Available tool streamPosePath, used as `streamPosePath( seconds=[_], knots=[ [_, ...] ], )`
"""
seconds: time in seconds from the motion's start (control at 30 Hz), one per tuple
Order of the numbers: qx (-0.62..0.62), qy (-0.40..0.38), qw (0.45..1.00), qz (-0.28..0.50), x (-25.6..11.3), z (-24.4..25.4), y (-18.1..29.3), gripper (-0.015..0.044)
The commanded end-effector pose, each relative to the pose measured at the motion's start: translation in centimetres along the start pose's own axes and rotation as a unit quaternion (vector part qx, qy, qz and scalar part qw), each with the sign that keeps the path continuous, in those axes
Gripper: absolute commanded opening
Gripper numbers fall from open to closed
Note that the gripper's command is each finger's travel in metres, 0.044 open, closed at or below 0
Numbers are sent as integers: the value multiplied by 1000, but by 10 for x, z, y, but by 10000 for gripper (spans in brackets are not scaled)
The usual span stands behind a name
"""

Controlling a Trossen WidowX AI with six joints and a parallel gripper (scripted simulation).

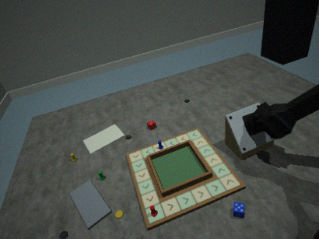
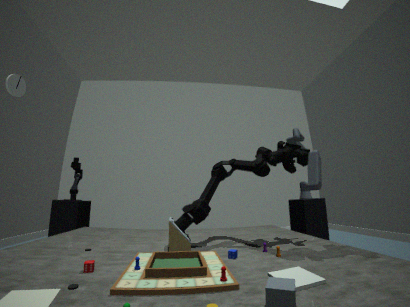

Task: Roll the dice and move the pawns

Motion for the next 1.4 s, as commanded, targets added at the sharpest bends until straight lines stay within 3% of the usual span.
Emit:
streamPosePath(
  seconds=[0.0, 0.37, 0.7, 0.9, 1.07, 1.37],
  knots=[
    [17, -94, 995, 7, -7, 62, 14, 275],
    [27, -322, 943, 78, -77, 201, 71, 275],
    [95, -517, 836, 157, -193, 303, 122, 275],
    [143, -600, 759, 208, -275, 330, 142, 275],
    [163, -629, 723, 235, -310, 337, 150, 275],
    [216, -706, 573, 354, -439, 347, 176, 275]
  ],
)
Point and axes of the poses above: the point midway between the two fingers, 35 mm back from their tips, its own x axis out along the fingers, its own z axis across the jaws, y = z × x, the point moved 3 cm from there along -x, back along the fingers, and after that the axes turned 3 degrees about -x, right-handed, at the moved point
